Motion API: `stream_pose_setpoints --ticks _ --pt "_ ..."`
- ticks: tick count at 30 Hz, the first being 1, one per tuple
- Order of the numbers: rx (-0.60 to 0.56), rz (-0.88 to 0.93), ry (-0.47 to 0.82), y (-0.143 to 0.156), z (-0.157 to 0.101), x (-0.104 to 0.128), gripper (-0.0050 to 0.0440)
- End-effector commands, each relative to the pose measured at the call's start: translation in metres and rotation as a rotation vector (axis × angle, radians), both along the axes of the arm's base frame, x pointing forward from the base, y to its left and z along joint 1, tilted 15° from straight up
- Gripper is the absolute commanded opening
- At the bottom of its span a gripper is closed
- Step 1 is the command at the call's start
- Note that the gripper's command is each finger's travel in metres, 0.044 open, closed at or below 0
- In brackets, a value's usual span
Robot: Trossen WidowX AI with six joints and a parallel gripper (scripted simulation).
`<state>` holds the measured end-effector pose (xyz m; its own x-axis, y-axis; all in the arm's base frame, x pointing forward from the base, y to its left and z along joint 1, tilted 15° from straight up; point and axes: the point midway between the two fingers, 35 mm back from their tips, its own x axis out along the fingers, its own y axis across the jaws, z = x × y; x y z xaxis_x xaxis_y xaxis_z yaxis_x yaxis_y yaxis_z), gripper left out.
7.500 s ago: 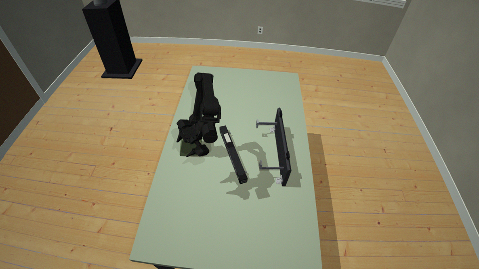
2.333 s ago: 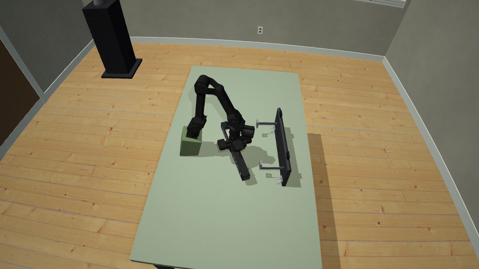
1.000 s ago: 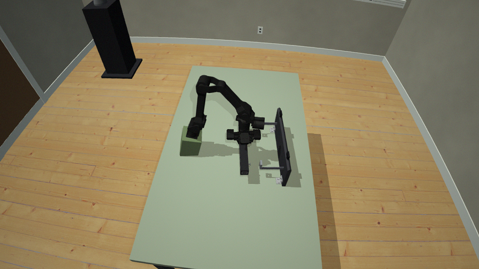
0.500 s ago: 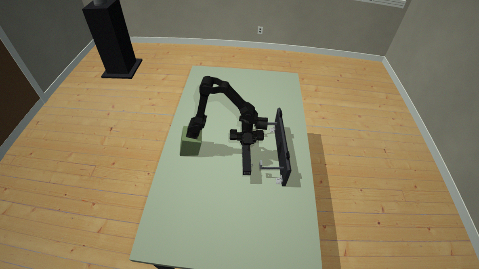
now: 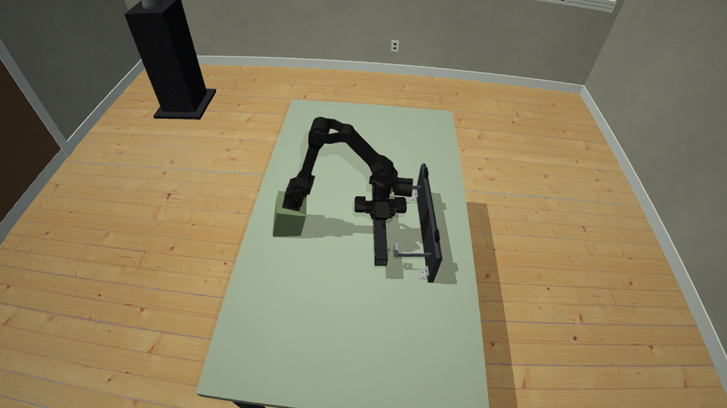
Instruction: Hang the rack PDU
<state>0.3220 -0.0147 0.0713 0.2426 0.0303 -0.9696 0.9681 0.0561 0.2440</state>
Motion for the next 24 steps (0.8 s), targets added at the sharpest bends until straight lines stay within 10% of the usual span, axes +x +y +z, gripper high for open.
stream_pose_setpoints --ticks 1,24 --pt "-0.004 -0.001 -0.032 0.0003 0.0114 0.0117 -0.005" --pt "-0.003 0.0 -0.034 -0.0004 0.0136 0.0082 -0.005"
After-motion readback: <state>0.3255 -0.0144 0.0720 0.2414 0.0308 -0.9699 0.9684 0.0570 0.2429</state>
